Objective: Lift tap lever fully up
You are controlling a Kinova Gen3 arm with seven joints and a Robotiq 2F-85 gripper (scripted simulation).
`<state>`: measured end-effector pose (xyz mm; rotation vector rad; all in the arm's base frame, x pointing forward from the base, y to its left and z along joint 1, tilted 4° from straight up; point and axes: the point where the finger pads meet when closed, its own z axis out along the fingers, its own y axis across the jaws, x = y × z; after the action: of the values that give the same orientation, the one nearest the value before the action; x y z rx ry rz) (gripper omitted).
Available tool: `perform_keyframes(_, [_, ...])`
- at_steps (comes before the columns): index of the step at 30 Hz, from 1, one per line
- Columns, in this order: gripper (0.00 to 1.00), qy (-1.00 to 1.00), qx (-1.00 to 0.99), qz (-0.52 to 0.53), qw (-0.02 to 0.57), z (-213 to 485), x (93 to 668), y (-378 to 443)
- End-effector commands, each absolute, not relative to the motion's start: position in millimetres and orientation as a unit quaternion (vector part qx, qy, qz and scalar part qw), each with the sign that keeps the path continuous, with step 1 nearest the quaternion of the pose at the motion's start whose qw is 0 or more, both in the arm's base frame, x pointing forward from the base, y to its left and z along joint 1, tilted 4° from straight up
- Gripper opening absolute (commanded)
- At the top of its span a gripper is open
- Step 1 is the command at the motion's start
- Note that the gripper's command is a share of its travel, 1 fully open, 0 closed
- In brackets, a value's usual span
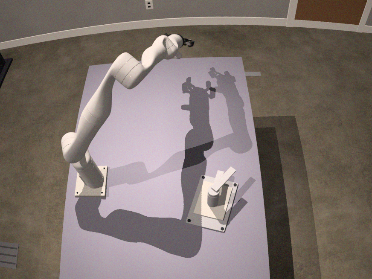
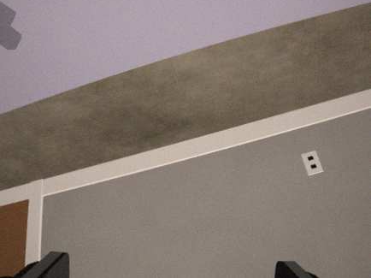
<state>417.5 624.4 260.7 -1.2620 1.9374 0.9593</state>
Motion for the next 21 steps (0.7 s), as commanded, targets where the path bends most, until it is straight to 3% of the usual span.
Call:
perform_keyframes(1, [1.00, 0.745, -0.478, 0.346, 0.313, 256, 453, 601])
perform_keyframes(21, [1.00, 0.783, -0.501, 0.256, 0.264, 214, 551, 478])
